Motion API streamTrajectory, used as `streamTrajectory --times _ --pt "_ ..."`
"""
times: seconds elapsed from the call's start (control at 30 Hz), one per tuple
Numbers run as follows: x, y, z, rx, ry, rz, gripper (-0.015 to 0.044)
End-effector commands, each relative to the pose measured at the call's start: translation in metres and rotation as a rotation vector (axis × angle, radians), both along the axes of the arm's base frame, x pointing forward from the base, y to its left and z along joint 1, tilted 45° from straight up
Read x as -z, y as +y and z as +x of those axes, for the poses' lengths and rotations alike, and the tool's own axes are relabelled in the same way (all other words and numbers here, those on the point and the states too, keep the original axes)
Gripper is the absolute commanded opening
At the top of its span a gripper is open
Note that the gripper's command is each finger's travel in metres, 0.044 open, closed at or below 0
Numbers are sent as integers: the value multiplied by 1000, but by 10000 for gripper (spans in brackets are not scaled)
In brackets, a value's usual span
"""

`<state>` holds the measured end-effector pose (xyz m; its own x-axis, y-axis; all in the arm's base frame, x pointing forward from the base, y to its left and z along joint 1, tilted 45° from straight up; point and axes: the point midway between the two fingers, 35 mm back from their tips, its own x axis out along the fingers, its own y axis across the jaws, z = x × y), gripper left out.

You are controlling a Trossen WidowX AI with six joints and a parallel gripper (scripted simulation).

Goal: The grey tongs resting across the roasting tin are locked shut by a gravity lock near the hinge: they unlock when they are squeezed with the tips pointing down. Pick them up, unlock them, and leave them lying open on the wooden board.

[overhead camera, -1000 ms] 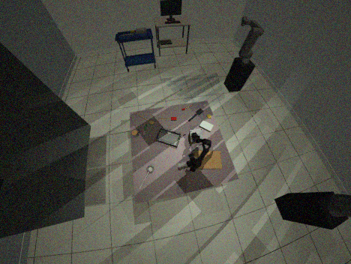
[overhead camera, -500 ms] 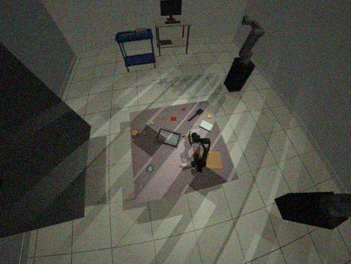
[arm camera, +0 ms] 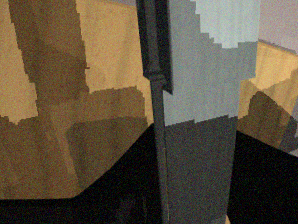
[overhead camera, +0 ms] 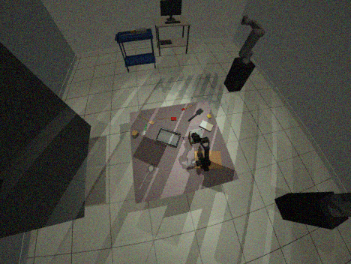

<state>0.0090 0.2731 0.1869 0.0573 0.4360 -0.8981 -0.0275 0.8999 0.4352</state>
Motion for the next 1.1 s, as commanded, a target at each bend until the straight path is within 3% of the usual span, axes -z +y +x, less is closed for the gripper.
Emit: streamTrajectory --times 0.0,1.07 --pt "-4 0 -11 21 -8 23 -150" --pt "-34 -24 -109 164 88 239 -150"
